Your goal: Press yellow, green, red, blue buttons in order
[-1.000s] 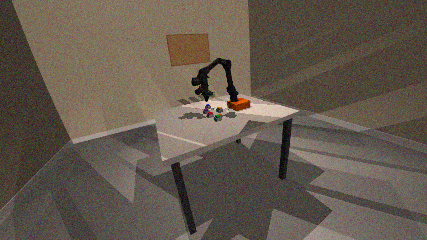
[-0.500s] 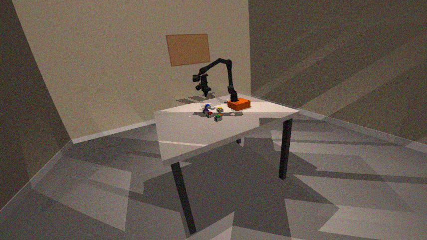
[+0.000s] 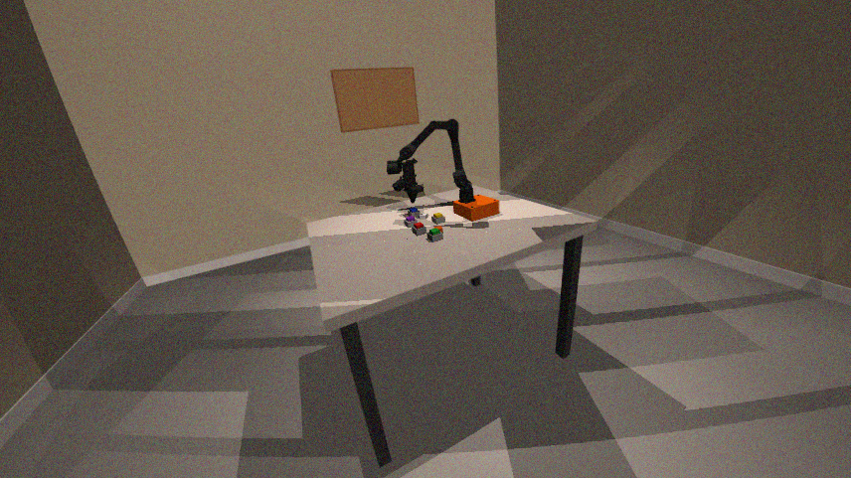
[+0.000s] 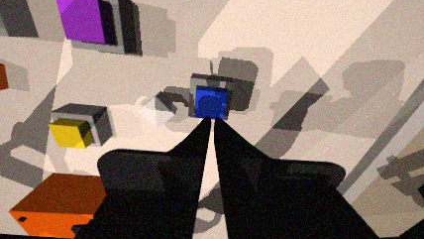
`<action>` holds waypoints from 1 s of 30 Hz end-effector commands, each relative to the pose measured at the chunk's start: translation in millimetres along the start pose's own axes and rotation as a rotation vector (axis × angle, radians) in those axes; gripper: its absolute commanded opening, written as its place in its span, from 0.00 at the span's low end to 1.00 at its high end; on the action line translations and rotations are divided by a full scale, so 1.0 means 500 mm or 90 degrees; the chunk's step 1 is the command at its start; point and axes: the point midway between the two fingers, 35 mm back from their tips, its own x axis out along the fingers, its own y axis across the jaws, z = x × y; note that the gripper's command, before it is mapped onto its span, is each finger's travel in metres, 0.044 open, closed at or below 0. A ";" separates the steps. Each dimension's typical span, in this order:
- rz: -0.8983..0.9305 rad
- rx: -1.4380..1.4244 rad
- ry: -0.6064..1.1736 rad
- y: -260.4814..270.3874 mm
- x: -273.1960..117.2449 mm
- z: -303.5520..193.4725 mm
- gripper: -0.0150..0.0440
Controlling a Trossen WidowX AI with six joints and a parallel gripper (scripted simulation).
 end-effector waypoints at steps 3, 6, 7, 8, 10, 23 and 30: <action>0.002 -0.003 -0.004 0.001 0.022 0.001 0.29; 0.002 -0.003 -0.004 0.001 0.032 0.001 0.29; 0.002 -0.003 -0.004 0.001 0.035 0.001 0.29; 0.002 -0.003 -0.004 0.001 0.038 0.001 0.29; 0.002 -0.003 -0.004 0.001 0.045 0.001 0.29; 0.002 -0.003 -0.004 0.001 0.079 0.000 0.29; 0.002 -0.003 -0.004 0.001 0.079 0.000 0.29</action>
